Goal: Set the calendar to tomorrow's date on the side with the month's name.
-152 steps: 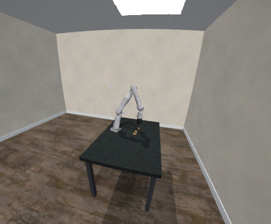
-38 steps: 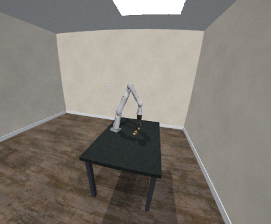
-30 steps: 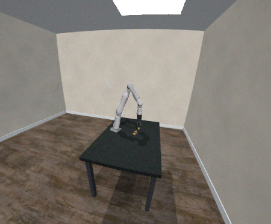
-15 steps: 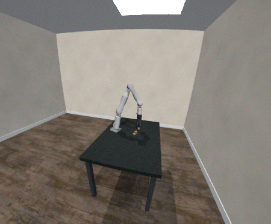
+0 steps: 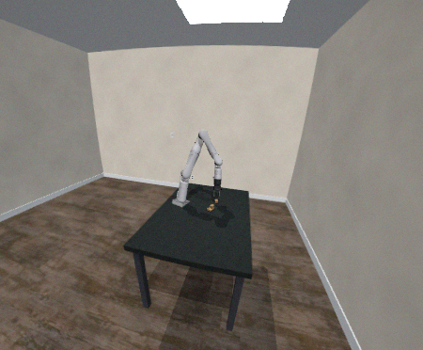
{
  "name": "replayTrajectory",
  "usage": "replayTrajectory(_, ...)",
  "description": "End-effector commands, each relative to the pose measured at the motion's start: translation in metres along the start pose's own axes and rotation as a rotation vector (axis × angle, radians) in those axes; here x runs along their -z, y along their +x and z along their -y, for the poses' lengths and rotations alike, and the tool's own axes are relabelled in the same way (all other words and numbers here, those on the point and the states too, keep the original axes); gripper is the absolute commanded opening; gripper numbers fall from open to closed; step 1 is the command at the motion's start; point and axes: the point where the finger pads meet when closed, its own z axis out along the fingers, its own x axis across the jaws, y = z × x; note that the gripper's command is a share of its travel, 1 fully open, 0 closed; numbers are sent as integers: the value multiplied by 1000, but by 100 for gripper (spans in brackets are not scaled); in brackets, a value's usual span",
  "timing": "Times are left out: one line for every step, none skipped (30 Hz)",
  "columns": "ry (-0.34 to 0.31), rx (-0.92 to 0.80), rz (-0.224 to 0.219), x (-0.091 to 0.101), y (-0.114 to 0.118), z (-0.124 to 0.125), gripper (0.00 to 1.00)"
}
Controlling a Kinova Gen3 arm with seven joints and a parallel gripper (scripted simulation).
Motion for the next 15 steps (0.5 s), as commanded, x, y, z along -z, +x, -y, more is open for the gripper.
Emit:
replayTrajectory(0,9,0,0,0,3,87)
replayTrajectory(-5,9,1,0,0,3,87)
replayTrajectory(-10,9,3,0,-1,4,87)
replayTrajectory(-15,9,5,-1,-1,4,87)
replayTrajectory(-21,9,7,-1,-1,4,87)
replayTrajectory(-28,9,8,-1,-2,4,87)
replayTrajectory(-34,9,10,-1,-2,4,87)
replayTrajectory(-41,9,11,-1,-2,4,87)
replayTrajectory(-48,10,13,-2,-3,5,87)
replayTrajectory(-56,10,14,-2,-3,5,87)
replayTrajectory(-63,10,15,-2,-3,5,87)
replayTrajectory(-71,10,16,-2,-3,5,87)
replayTrajectory(-79,9,16,-2,-4,5,87)
replayTrajectory(-88,9,17,-2,-4,5,87)
replayTrajectory(-96,9,17,-2,-4,5,87)
